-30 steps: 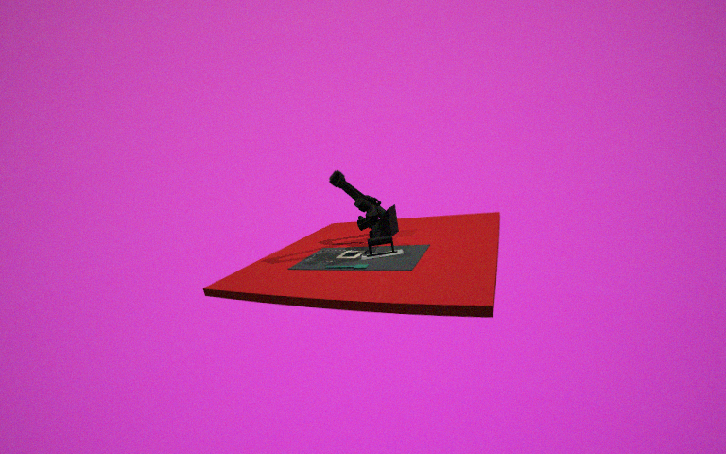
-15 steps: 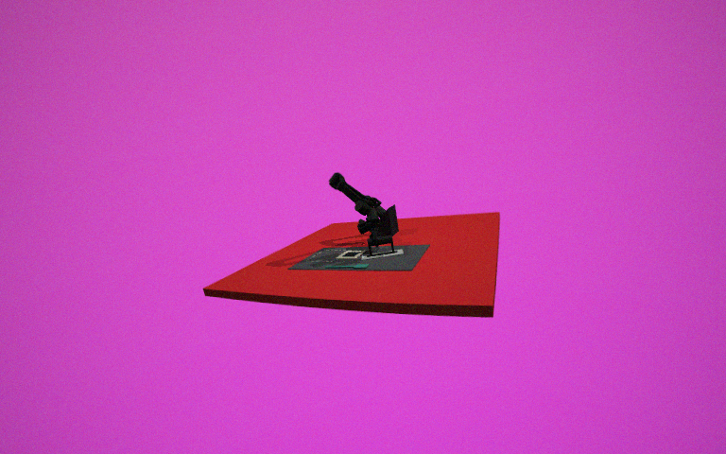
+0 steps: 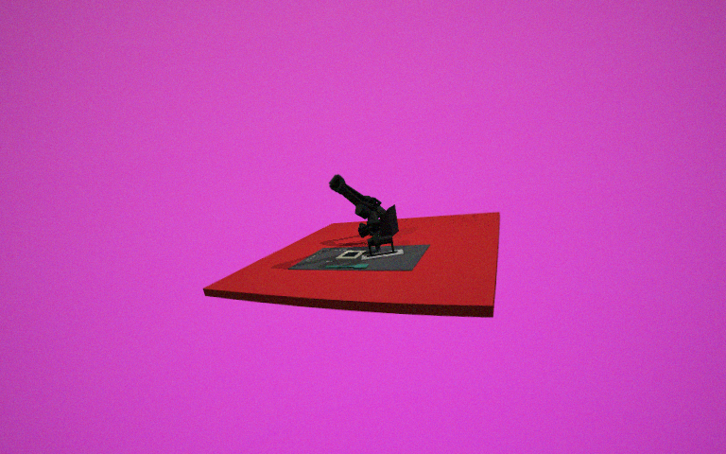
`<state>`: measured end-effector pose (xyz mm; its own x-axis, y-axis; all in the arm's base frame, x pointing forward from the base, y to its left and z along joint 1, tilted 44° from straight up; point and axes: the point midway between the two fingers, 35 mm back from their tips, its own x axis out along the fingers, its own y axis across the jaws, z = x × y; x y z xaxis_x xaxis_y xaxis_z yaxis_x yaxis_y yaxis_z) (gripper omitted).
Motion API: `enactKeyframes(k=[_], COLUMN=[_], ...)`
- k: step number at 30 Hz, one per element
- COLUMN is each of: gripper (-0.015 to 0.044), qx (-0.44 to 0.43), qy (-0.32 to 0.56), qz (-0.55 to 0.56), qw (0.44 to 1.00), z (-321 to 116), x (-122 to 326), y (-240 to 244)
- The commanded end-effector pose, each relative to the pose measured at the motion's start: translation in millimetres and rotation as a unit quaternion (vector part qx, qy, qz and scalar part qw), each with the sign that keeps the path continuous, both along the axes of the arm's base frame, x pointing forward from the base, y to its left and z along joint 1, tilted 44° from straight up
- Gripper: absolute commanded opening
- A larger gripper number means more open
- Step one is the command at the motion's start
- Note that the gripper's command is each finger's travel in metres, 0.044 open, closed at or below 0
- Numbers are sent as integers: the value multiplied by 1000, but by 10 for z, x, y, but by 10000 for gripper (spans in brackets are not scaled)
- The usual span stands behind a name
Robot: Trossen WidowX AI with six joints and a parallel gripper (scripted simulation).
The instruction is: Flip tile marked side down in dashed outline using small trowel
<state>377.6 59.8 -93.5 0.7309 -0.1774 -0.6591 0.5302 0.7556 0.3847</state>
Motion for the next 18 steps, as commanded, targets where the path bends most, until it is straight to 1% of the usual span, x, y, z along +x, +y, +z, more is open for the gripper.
enactKeyframes(k=[1, 3, 18], gripper=[195, 142, 43], qx=[-1, -1, -1], qy=[-1, -1, -1], qz=[2, 2, 2], qw=[1000, 1000, 1000], z=[-4, -4, -4], x=[18, 18, 18], y=[-2, -2, -2])
